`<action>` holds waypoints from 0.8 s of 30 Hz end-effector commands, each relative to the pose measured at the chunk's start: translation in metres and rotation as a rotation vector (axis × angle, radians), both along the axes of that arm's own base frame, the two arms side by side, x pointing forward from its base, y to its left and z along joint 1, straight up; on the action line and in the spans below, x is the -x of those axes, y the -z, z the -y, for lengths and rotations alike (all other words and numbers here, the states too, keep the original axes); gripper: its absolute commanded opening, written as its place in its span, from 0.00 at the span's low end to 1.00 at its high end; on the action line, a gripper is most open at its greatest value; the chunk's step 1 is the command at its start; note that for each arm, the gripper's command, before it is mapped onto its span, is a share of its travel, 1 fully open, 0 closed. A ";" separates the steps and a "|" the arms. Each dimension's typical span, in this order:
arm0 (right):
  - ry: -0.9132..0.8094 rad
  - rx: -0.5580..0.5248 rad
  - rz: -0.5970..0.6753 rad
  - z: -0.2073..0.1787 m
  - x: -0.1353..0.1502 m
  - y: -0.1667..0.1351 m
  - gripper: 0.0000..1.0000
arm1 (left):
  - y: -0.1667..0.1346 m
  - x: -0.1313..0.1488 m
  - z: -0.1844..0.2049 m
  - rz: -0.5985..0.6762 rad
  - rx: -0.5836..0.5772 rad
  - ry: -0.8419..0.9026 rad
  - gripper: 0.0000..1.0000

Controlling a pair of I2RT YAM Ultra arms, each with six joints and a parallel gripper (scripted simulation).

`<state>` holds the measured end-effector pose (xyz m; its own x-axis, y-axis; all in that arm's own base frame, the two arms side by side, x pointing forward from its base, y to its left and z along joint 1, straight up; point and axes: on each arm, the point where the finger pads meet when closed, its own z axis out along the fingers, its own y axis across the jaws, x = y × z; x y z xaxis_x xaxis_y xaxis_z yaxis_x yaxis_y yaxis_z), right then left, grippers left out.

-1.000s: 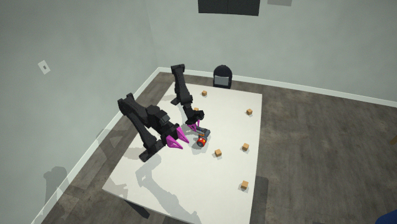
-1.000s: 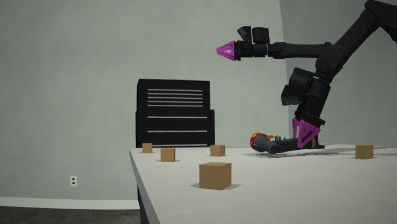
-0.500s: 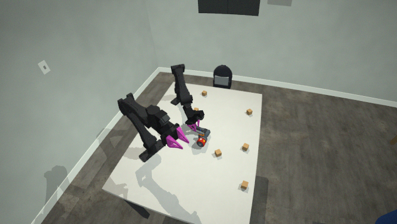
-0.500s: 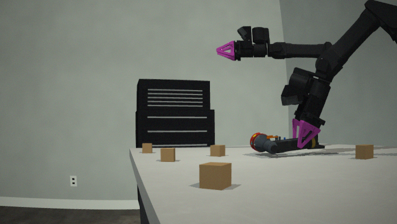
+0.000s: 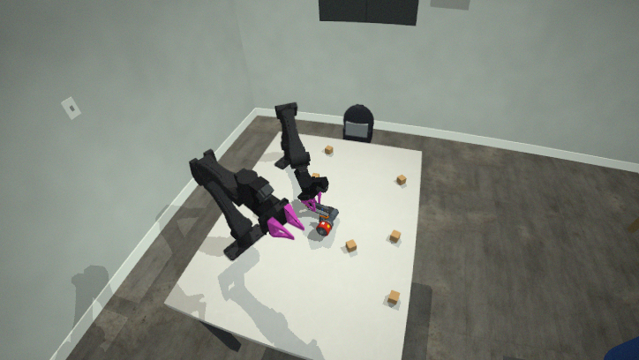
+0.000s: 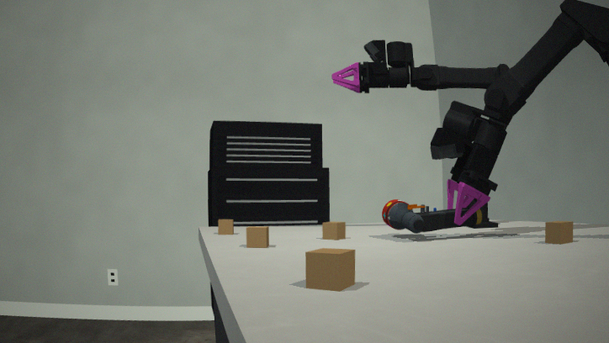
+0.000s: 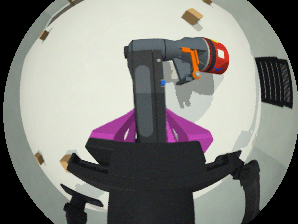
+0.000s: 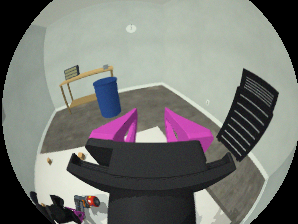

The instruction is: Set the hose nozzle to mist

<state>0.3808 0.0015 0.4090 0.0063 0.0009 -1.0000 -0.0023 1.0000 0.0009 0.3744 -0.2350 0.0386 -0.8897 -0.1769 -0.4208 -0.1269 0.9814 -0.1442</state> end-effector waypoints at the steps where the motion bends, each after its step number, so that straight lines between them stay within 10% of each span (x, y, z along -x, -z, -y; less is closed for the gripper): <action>1: 0.009 -0.001 0.065 0.003 0.001 -0.026 0.38 | -0.064 -0.055 0.035 0.252 0.160 -0.012 0.35; 5: 0.009 -0.001 0.065 0.003 0.001 -0.026 0.38 | -0.064 -0.077 0.042 0.330 0.206 -0.021 0.35; 6: 0.009 -0.001 0.065 0.003 0.001 -0.026 0.38 | -0.012 -0.055 0.014 0.251 0.118 -0.014 0.35; 10: 0.009 -0.001 0.065 0.003 0.001 -0.026 0.38 | -0.065 -0.080 0.026 0.449 0.169 0.087 0.35; 24: 0.009 -0.001 0.065 0.003 0.001 -0.026 0.38 | -0.049 -0.092 0.002 0.656 0.143 0.179 0.35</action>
